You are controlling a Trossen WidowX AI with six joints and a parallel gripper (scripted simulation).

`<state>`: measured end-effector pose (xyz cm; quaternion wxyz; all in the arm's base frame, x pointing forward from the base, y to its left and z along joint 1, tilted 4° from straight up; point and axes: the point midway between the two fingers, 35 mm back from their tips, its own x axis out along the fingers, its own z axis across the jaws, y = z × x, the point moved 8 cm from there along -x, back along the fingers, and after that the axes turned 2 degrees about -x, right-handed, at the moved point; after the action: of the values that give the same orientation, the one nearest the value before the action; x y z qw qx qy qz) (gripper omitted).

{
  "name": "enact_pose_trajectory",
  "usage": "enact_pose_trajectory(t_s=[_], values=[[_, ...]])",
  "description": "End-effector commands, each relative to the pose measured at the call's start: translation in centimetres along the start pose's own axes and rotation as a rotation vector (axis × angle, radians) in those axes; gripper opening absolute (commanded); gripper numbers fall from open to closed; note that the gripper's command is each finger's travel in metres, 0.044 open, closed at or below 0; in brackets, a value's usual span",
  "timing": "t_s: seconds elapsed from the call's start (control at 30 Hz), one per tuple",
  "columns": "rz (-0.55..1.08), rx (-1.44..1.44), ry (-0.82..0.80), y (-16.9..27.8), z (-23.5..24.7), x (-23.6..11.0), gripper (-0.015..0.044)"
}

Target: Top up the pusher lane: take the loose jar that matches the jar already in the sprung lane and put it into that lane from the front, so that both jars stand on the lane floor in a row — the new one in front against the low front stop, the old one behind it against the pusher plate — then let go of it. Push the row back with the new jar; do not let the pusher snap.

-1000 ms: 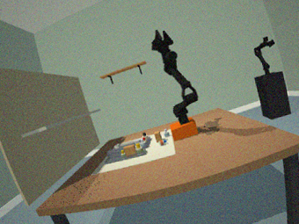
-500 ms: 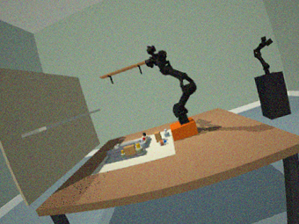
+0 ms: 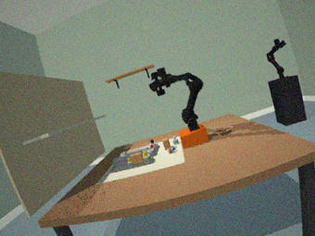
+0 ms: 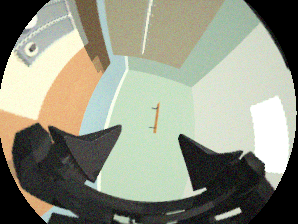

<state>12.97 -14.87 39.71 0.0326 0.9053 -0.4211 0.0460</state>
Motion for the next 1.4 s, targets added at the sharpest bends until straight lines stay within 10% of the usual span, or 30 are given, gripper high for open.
enact_pose_trajectory(t_s=[0.0, 0.67, 1.37], values=[[-0.053, 0.129, -0.251, -1.3, 4.8, 1.9, 0.044], [0.332, 0.496, -1.574, -7.0, 24.5, -4.0, 0.044], [0.369, 0.492, -1.616, -7.0, 28.6, -5.3, 0.044]])
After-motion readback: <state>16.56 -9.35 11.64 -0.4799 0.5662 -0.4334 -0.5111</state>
